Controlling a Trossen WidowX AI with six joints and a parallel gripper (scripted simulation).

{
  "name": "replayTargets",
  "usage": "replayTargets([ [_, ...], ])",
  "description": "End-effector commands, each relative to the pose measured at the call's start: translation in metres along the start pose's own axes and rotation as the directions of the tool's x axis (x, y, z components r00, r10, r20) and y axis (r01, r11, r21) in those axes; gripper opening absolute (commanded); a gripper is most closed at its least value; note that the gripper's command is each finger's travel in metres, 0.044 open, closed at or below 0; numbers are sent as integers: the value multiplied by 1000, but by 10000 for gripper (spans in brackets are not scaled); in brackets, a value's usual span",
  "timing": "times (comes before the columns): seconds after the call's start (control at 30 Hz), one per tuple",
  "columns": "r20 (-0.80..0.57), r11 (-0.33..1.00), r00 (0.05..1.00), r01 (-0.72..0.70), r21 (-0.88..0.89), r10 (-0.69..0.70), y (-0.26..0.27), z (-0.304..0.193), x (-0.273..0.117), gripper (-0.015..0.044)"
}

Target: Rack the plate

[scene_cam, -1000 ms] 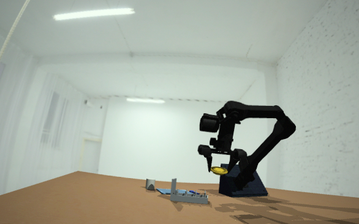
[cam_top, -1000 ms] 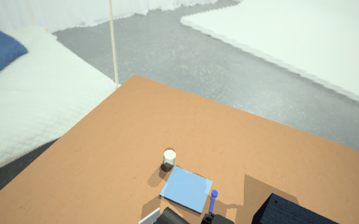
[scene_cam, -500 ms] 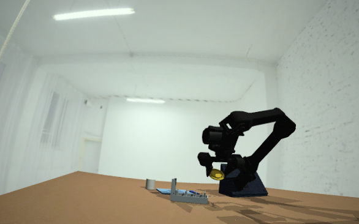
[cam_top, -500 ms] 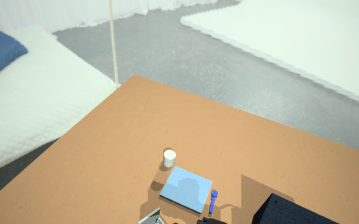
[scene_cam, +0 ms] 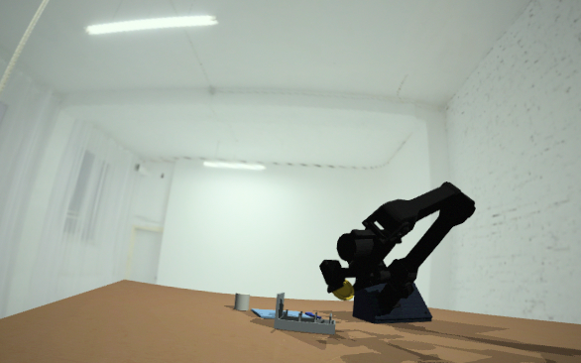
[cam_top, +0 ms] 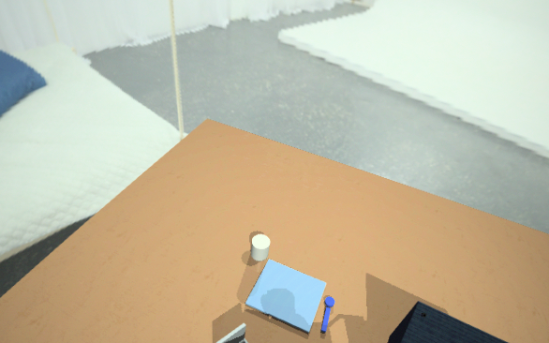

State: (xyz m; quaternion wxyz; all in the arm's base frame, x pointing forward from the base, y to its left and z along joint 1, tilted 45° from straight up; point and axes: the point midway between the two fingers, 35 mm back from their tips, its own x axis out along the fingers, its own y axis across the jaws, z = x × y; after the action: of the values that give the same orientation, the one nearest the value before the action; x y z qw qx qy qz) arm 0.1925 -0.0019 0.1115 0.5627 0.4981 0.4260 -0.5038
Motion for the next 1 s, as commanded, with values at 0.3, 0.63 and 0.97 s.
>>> replayTargets([
  [0.3,195,982,967,-140,-127,163,9,-2,5,0],
  [0.63,303,938,897,-260,-229,322,17,-8,2,0],
  [0.97,371,865,790,-384,-322,488,24,-17,-6,0],
])
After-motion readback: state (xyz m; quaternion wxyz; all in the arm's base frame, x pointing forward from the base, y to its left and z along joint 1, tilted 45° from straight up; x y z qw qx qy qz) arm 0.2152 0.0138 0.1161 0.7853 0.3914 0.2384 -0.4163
